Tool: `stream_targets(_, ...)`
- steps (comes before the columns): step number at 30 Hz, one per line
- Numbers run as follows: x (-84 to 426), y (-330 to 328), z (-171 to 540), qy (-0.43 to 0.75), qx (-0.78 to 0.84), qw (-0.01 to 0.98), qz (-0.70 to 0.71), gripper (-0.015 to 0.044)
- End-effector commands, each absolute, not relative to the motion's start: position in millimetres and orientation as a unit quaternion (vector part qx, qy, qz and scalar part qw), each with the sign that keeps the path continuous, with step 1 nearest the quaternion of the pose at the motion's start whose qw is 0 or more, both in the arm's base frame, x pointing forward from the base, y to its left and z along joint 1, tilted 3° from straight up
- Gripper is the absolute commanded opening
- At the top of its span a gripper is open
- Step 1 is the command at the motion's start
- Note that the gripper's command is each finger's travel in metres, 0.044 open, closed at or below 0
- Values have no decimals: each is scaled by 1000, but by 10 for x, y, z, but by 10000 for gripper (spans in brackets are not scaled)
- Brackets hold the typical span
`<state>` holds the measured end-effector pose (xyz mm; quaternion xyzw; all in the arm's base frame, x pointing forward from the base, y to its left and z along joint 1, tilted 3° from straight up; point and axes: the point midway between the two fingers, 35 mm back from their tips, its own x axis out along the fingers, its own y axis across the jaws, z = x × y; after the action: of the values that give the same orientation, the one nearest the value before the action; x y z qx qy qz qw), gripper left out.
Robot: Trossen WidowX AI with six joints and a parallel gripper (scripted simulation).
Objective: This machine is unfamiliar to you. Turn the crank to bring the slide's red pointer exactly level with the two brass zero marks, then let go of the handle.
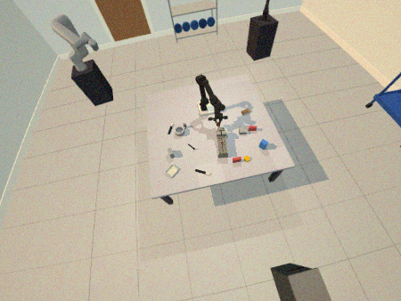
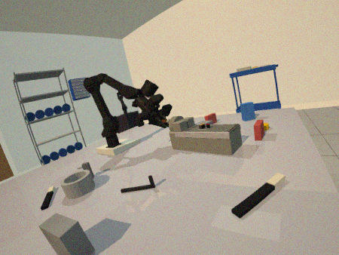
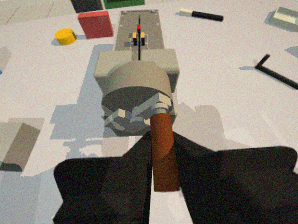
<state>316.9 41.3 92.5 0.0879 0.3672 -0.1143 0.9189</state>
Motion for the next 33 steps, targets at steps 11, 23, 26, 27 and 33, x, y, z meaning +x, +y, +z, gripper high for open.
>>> stream_targets(11, 3148, 324, 786, 371, 87, 916, -122, 0)
stream_targets(23, 3149, 319, 684, 371, 87, 916, -122, 0)
stream_targets(26, 3151, 325, 648, 371, 87, 916, -122, 0)
stream_targets(27, 3152, 328, 635, 371, 87, 916, -122, 0)
stream_targets(33, 3163, 363, 554, 371, 87, 916, -122, 0)
